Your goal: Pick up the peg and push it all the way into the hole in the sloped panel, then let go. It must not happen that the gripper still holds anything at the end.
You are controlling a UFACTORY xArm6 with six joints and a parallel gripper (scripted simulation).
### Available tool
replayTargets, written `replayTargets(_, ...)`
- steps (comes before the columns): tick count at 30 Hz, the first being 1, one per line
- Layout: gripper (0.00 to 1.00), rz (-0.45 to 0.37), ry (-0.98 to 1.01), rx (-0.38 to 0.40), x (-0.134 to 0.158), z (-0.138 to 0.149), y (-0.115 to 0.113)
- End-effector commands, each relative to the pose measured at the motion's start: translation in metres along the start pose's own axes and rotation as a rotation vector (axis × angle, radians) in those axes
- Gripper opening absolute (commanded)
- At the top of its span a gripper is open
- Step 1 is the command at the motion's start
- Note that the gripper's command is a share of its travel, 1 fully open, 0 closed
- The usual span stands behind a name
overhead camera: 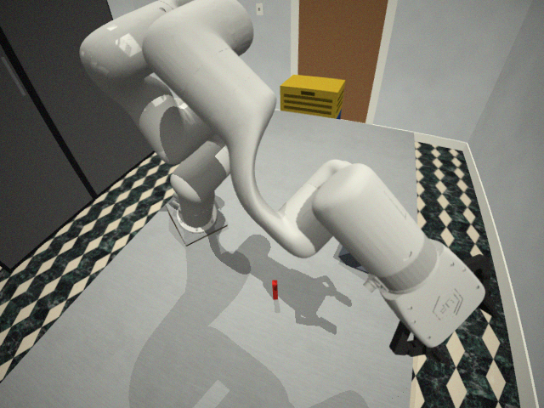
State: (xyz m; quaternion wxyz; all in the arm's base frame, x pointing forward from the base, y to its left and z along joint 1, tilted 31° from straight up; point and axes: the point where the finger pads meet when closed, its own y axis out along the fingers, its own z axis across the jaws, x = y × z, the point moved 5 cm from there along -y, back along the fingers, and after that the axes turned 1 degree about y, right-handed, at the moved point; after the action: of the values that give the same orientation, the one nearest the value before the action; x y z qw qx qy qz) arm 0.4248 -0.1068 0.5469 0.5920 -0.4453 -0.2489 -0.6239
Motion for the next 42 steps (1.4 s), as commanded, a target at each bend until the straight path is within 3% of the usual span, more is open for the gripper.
replayTargets(1, 1.00, -0.004, 0.000, 0.002, 0.002, 0.001, -0.001)
replayTargets(18, 1.00, -0.002, 0.003, 0.002, 0.001, 0.001, -0.001)
replayTargets(42, 1.00, 0.154, 0.382, -0.068, -0.049, -0.010, -0.024)
